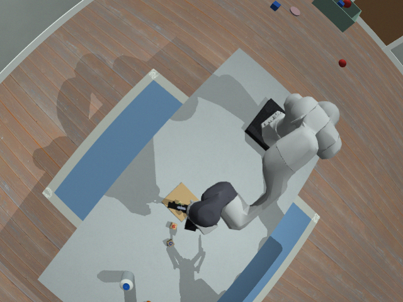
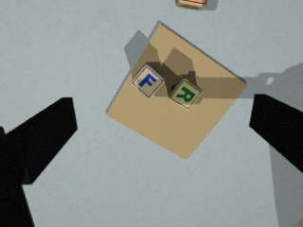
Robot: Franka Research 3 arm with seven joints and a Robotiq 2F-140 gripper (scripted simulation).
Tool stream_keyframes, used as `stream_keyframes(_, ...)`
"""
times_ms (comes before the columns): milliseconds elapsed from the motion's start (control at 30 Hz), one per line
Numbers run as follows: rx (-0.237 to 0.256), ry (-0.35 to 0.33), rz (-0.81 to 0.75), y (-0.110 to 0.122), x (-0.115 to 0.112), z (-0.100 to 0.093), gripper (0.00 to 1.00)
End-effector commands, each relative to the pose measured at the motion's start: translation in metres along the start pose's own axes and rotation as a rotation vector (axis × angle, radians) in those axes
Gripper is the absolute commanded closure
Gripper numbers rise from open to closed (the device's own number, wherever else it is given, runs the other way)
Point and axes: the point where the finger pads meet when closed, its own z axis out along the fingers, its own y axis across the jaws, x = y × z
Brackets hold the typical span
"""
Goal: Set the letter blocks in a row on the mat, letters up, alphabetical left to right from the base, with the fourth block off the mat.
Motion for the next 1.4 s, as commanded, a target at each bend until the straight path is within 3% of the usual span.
stream_keyframes(0, -0.002, -0.004, 0.139, -0.0002, 0.0005, -0.0002, 0.0)
stream_keyframes(1367, -0.002, -0.004, 0.709, 0.008, -0.003, 0.0009, 0.0)
